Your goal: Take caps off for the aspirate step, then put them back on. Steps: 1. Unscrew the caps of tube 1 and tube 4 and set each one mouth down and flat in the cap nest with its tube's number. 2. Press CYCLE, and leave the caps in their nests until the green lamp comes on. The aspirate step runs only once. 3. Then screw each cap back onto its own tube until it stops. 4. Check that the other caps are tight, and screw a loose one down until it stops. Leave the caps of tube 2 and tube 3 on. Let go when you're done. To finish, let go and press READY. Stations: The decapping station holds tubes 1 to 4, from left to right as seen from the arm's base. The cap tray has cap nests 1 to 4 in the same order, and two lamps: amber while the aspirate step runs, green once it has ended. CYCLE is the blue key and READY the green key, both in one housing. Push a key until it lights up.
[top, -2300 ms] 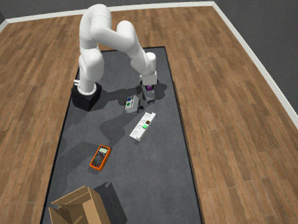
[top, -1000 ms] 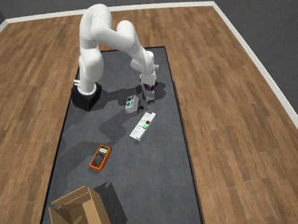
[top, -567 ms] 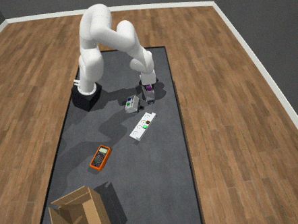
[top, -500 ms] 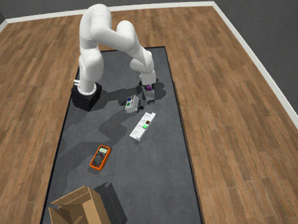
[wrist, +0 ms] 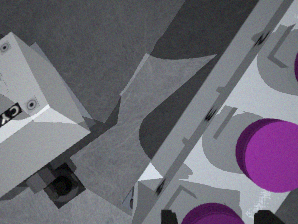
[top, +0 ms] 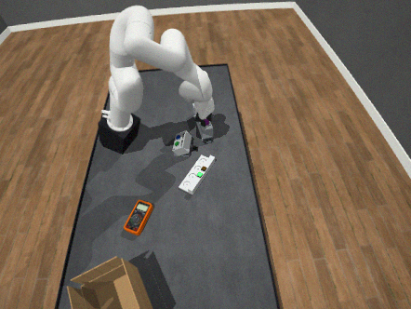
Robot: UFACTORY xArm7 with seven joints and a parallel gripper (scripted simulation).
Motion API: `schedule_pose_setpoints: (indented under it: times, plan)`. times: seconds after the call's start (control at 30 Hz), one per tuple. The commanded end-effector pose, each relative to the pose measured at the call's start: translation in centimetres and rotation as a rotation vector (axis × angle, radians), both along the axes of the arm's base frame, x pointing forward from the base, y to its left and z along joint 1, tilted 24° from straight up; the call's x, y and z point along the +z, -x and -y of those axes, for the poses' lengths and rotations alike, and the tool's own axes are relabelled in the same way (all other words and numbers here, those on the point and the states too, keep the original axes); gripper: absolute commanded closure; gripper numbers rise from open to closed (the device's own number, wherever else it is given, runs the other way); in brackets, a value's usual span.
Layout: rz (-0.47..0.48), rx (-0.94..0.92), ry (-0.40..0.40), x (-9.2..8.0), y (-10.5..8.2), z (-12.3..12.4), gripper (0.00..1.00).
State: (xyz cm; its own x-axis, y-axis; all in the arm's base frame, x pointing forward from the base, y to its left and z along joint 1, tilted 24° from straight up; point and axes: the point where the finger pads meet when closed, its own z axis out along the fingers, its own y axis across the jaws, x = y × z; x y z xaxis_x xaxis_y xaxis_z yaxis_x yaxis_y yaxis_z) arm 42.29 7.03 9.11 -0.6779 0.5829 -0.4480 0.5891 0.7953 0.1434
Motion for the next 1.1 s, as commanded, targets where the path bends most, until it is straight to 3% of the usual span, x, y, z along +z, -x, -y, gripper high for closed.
schedule_pose_setpoints:
  times: [0.0,0.27,0.3,0.77,0.97,1.07]
  plan:
    - [-0.097,0.179,0.061,0.18,-0.13,-0.11,0.54]
    - [-0.097,0.179,0.061,0.18,-0.12,-0.11,0.54]
    - [-0.097,0.179,0.061,0.17,-0.12,-0.11,1.0]
    - [-0.097,0.179,0.061,0.18,-0.12,-0.11,1.0]
    - [-0.05,-0.091,-0.062,0.16,-0.14,-0.1,1.0]
    - [-0.042,-0.136,-0.083,0.16,-0.14,-0.1,1.0]
